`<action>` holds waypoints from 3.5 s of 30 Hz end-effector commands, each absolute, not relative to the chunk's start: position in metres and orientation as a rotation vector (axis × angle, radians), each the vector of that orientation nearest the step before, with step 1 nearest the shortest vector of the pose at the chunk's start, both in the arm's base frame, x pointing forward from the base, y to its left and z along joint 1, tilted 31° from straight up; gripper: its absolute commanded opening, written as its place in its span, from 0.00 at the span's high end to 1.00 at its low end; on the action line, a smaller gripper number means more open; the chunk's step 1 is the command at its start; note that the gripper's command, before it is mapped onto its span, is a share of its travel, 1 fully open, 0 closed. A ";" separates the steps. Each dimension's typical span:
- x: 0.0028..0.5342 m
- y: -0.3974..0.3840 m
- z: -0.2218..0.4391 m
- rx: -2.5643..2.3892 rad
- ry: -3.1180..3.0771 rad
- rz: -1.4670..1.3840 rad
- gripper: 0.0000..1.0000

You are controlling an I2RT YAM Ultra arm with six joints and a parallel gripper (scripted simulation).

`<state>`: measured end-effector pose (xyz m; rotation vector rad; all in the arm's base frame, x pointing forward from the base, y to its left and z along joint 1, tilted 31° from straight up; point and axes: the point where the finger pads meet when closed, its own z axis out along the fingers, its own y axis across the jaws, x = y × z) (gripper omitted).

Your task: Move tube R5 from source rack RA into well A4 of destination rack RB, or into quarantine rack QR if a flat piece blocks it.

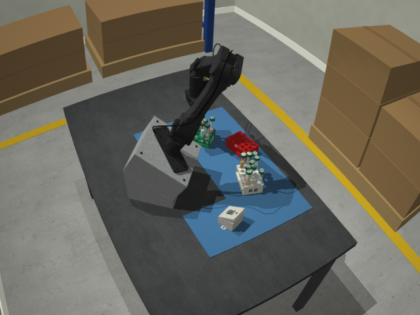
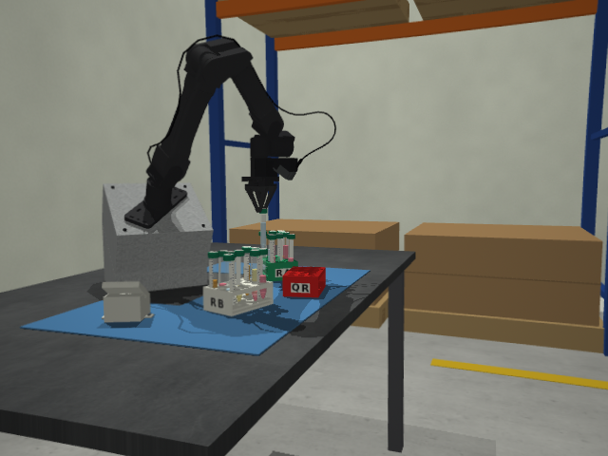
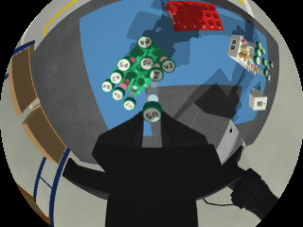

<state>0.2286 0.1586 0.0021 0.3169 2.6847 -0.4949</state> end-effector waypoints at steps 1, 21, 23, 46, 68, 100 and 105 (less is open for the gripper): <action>0.237 0.166 0.007 0.283 2.673 -0.506 1.00; 0.239 0.168 0.007 0.296 2.676 -0.487 1.00; 0.239 0.168 0.007 0.296 2.676 -0.487 1.00; 0.246 0.174 0.006 0.284 2.672 -0.501 1.00; 0.240 0.164 -0.008 0.273 2.678 -0.523 1.00; 0.245 0.160 -0.015 0.282 2.678 -0.522 1.00; 0.247 0.163 -0.014 0.281 2.673 -0.507 1.00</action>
